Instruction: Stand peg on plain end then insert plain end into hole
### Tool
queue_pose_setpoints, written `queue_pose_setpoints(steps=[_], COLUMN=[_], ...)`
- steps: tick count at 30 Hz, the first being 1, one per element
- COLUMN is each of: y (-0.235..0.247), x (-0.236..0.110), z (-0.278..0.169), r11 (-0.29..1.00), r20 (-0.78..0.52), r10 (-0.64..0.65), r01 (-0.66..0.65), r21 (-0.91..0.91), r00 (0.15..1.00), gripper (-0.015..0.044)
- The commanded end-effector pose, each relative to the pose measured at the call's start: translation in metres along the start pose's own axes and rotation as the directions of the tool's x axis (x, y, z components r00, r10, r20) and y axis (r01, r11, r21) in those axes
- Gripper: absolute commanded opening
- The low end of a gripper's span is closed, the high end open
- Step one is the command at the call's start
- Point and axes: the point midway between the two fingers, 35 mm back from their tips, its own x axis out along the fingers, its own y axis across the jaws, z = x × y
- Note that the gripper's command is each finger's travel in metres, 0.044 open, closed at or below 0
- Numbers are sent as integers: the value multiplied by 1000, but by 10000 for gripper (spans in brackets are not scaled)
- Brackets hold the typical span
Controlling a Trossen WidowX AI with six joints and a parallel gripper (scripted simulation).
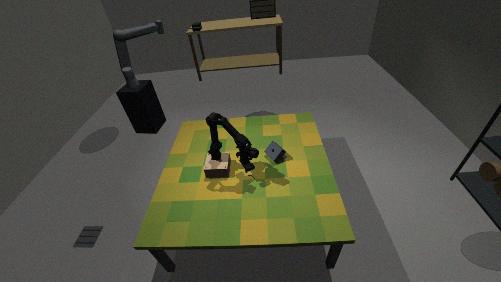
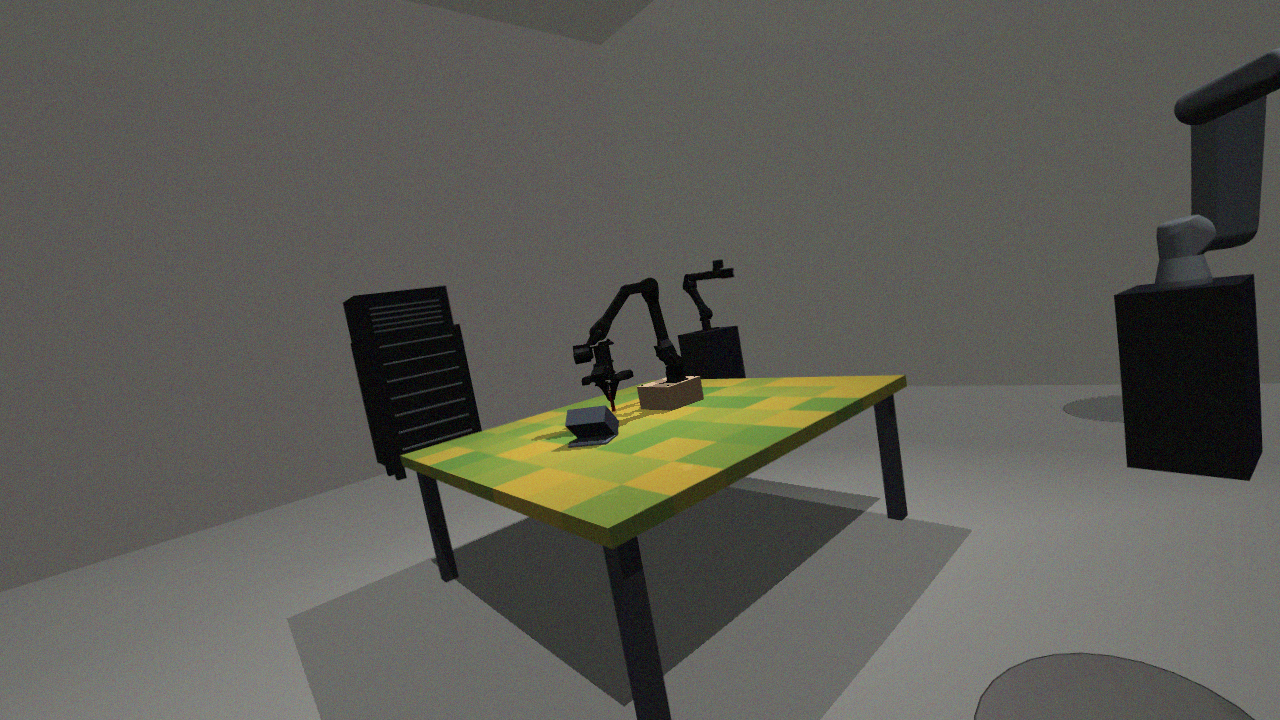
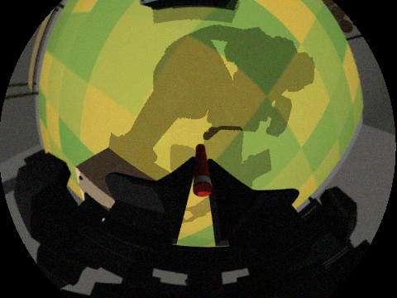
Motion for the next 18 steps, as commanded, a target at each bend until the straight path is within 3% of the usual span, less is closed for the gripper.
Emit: queue_pose_setpoints(steps=[1,8,18], y=[-2,0,2], x=[-22,-52,-53], z=[2,1,20], r11=[1000,1000,996], r20=[7,5,86], r10=[-13,-13,-30], r01=[13,13,38], r21=[-1,-2,-86], r00=[1000,1000,996], gripper=[0,0,0])
